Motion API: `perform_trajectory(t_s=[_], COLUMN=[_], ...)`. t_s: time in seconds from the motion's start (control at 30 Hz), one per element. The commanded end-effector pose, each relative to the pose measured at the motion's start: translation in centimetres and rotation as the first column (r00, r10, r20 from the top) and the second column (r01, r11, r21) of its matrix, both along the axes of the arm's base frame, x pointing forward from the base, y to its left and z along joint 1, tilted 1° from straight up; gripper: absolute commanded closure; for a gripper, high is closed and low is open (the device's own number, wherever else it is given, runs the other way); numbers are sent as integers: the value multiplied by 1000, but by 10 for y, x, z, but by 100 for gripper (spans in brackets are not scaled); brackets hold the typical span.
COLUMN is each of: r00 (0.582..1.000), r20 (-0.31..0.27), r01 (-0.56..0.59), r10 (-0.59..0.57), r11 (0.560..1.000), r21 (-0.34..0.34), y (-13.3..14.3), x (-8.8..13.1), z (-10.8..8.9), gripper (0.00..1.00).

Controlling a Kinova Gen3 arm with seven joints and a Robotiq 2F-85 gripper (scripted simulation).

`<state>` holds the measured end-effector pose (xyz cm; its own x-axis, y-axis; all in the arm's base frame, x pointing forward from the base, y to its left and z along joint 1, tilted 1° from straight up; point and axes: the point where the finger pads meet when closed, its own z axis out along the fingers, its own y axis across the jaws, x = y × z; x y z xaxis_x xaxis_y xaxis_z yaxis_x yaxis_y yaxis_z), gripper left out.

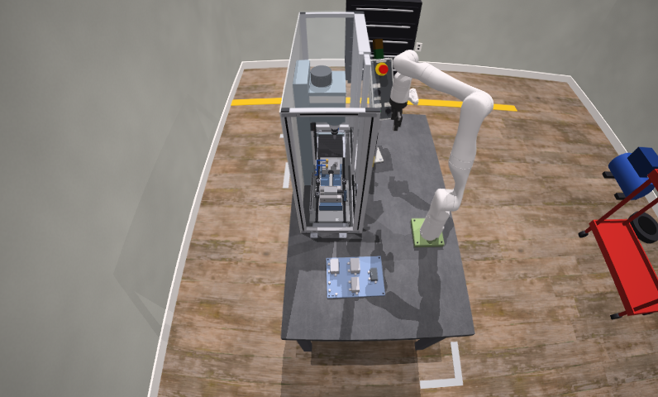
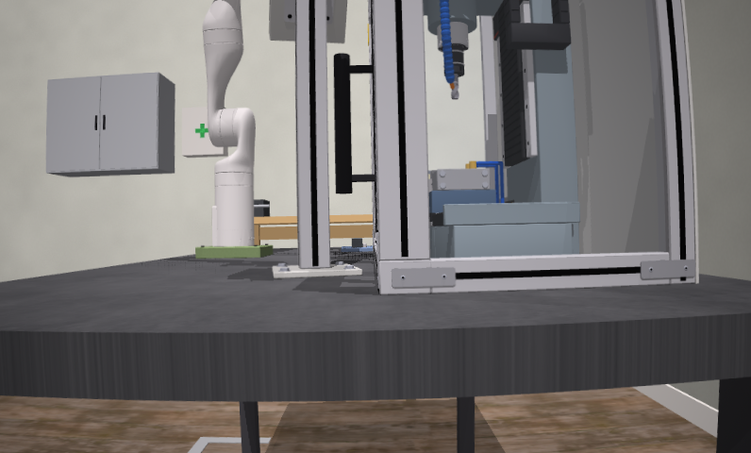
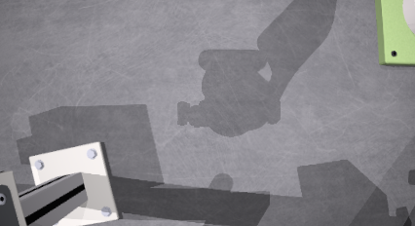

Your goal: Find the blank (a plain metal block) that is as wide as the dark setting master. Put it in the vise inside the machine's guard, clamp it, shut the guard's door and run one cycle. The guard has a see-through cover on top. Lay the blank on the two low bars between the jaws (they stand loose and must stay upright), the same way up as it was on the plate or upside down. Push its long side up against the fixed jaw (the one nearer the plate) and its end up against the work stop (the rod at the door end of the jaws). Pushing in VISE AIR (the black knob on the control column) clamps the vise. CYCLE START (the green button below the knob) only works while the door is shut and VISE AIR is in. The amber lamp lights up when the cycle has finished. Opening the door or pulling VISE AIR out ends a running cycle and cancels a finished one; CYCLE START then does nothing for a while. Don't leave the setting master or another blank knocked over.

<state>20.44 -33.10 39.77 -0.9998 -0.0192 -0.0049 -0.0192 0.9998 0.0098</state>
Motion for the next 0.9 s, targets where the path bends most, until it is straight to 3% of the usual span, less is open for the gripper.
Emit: perform_trajectory(t_s=[0.0, 0.07, 0.23, 0.63, 0.8, 0.87], r00=[1000, 1000, 994, 994, 994, 994], r20=[1, 1, 105, 105, 105, 105], r01=[0, 0, 1, 1, 1, 1], r10=[0, 0, -1, -1, -1, -1], r11=[1000, 1000, 1000, 1000, 1000, 1000], r21=[-1, -1, 1, 1, 1, 1], y=[0, 0, 0, 0, 0, 0], x=[0, 0, 0, 0, 0, 0], z=[1, 1, 1, 1, -49, -49], gripper=[20, 20, 20, 20, 20, 20])
